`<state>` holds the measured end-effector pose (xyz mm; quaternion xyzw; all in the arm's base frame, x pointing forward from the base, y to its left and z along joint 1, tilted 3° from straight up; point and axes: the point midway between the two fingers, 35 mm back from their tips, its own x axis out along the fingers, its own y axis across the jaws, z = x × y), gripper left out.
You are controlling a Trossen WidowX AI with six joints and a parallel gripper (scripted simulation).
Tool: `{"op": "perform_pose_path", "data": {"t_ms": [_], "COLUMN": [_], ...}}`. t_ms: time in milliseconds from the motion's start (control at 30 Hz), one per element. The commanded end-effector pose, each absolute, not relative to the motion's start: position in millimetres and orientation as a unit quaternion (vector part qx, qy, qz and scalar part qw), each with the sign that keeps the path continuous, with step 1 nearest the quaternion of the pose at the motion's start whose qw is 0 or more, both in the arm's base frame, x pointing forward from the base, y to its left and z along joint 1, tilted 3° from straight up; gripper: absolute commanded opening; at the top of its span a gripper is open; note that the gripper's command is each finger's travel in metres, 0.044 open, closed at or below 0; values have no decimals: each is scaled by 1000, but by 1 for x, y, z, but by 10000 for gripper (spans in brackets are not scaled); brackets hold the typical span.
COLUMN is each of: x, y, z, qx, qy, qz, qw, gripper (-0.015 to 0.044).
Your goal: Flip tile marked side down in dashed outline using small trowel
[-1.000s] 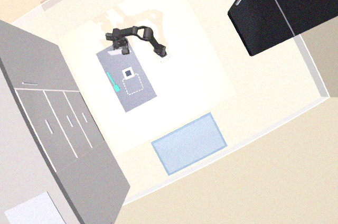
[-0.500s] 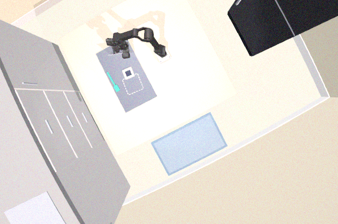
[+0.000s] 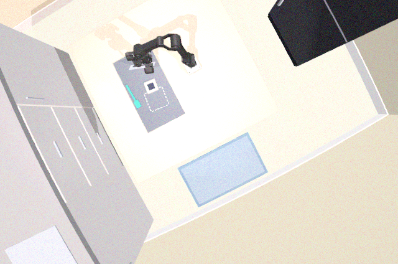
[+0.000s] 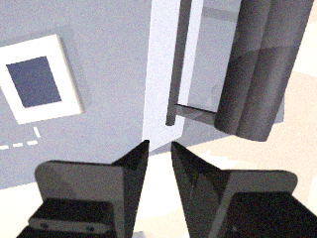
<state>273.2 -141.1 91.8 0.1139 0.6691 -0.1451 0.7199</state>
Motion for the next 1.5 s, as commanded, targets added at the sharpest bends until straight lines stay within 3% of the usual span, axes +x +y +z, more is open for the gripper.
{"op": "perform_pose_path", "data": {"t_ms": [0,300,867,1333,1467], "x": [273,272,236,234,234], "y": [-143,-145,-221,-221,-221], "z": [92,93,113,111,111], "qx": [114,114,112,113,113], "qy": [669,669,671,673,673], "qz": [-146,-146,-148,-151,-151], "qw": [720,720,718,715,715], "gripper": [100,100,100,100,0]}}
